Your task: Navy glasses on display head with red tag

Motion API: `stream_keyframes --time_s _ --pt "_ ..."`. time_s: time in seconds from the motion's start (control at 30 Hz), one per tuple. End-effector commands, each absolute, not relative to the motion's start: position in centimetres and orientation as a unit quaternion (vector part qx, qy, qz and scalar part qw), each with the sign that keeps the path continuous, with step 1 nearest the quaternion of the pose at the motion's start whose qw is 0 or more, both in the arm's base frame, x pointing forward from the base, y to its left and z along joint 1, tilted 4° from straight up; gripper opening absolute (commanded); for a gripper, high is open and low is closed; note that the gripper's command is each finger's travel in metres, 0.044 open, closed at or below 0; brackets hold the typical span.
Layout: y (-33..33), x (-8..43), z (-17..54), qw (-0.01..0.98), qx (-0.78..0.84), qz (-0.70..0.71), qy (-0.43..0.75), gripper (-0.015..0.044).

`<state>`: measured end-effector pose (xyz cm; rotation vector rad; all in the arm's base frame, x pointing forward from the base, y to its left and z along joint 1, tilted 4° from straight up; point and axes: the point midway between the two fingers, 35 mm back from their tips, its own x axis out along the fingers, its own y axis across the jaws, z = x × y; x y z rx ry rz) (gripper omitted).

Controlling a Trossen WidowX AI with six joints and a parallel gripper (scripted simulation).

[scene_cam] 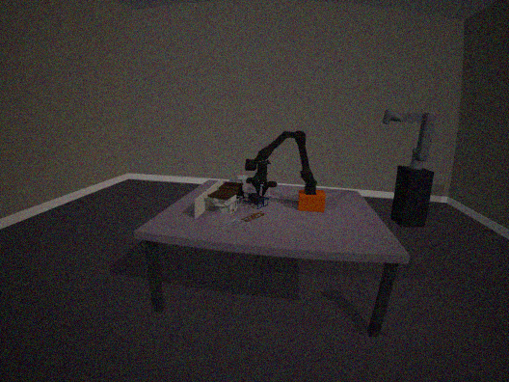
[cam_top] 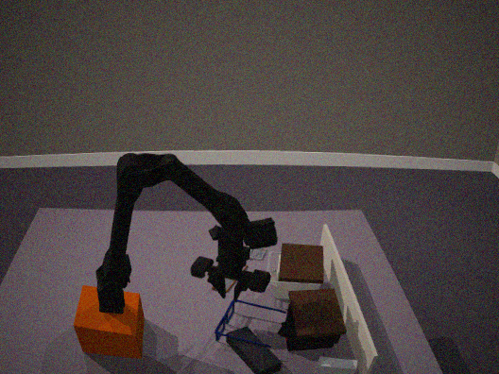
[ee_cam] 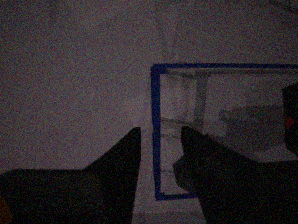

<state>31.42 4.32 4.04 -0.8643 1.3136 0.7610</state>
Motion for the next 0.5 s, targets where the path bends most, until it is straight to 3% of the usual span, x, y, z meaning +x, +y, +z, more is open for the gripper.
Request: stream_keyframes --time_s 0.0,0.3,0.37,0.47 --pt "4.29 31.41 3.90 0.641 -0.379 0.334 0.577 0.0200" --pt "4.41 31.53 4.53 0.637 -0.382 0.341 0.577 0.0200" --pt "4.41 31.53 4.53 0.637 -0.382 0.341 0.577 0.0148" --pt "4.41 31.53 4.53 0.637 -0.382 0.341 0.577 0.0140"
